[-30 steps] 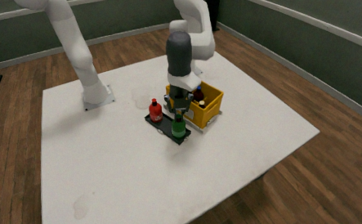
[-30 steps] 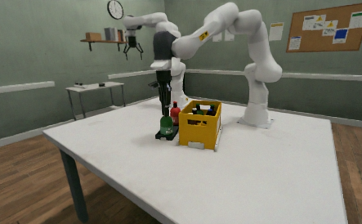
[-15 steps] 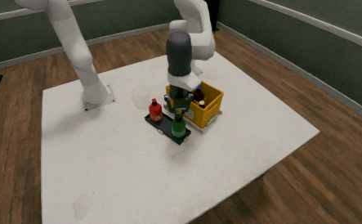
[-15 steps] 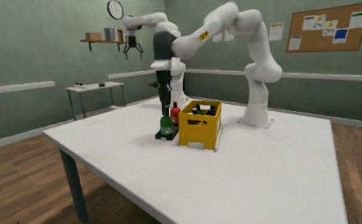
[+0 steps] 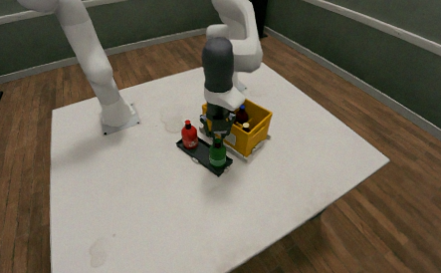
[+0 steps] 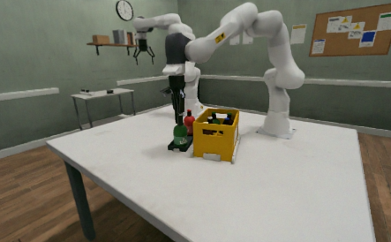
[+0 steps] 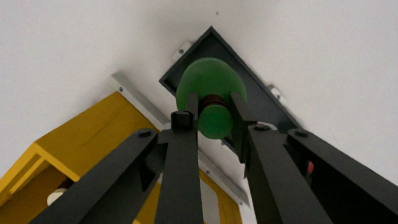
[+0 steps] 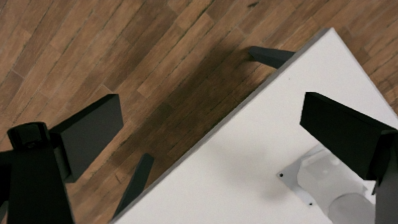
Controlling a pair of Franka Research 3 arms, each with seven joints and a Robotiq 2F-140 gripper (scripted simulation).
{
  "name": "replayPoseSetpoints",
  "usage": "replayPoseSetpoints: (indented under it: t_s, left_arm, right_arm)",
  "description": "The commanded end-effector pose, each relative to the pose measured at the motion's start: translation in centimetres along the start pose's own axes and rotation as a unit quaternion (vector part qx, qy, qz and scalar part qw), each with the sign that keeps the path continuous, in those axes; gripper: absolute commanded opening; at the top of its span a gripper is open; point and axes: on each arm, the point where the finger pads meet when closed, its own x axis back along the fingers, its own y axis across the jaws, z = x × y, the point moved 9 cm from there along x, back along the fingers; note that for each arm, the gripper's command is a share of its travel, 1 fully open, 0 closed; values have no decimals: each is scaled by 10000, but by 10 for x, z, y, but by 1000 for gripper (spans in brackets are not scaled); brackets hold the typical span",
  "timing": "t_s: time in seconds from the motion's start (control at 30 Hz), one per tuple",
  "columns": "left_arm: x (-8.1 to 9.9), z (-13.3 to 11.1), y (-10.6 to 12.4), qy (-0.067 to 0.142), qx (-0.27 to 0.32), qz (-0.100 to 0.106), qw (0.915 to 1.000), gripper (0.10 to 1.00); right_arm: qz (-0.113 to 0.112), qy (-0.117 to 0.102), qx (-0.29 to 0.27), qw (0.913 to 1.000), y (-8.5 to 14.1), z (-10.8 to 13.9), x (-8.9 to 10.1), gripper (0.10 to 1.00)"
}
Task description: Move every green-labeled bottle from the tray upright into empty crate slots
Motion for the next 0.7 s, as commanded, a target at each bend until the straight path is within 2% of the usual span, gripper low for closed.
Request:
replayPoseSetpoints:
  t_s: [0.0, 0.67]
  left_arm:
    - [11, 2, -1, 58, -23, 7, 10000, 99]
    - [32, 3, -1, 58, -23, 7, 10000, 99]
  right_arm:
    - [19, -2, 18, 10000, 0, 1, 0, 1000]
    - [19, -2, 18, 10000, 0, 1, 0, 1000]
